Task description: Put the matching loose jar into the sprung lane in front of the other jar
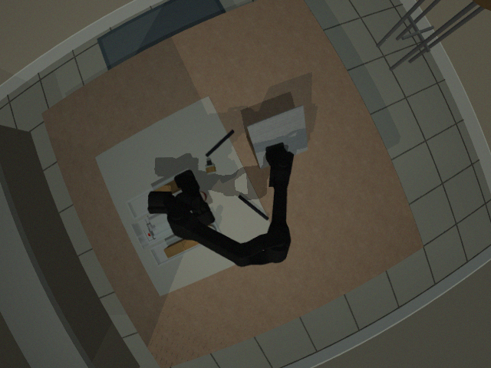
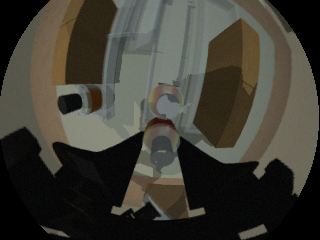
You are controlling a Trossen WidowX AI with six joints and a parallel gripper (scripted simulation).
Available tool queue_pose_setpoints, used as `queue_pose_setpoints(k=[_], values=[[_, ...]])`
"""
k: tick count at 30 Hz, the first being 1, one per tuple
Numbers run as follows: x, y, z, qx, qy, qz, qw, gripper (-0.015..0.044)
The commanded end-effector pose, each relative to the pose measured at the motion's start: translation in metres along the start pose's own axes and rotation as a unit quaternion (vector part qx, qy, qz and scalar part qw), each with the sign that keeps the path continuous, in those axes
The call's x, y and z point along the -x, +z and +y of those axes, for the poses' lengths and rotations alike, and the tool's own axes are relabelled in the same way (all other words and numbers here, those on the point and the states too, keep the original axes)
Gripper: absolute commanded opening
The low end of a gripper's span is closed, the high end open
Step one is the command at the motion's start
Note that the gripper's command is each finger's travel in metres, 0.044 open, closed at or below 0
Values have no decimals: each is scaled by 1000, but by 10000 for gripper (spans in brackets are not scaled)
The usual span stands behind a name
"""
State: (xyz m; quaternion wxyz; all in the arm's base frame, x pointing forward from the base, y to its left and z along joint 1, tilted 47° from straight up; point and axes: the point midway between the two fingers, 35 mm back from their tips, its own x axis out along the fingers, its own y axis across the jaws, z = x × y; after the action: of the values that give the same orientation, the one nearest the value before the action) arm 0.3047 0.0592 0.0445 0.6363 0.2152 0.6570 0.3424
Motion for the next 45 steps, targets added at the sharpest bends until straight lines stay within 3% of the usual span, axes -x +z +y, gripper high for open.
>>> queue_pose_setpoints(k=[1,45], values=[[3,9,1,6,0,-12,1000,0],[7,24,3,7,0,-13,1000,0]])
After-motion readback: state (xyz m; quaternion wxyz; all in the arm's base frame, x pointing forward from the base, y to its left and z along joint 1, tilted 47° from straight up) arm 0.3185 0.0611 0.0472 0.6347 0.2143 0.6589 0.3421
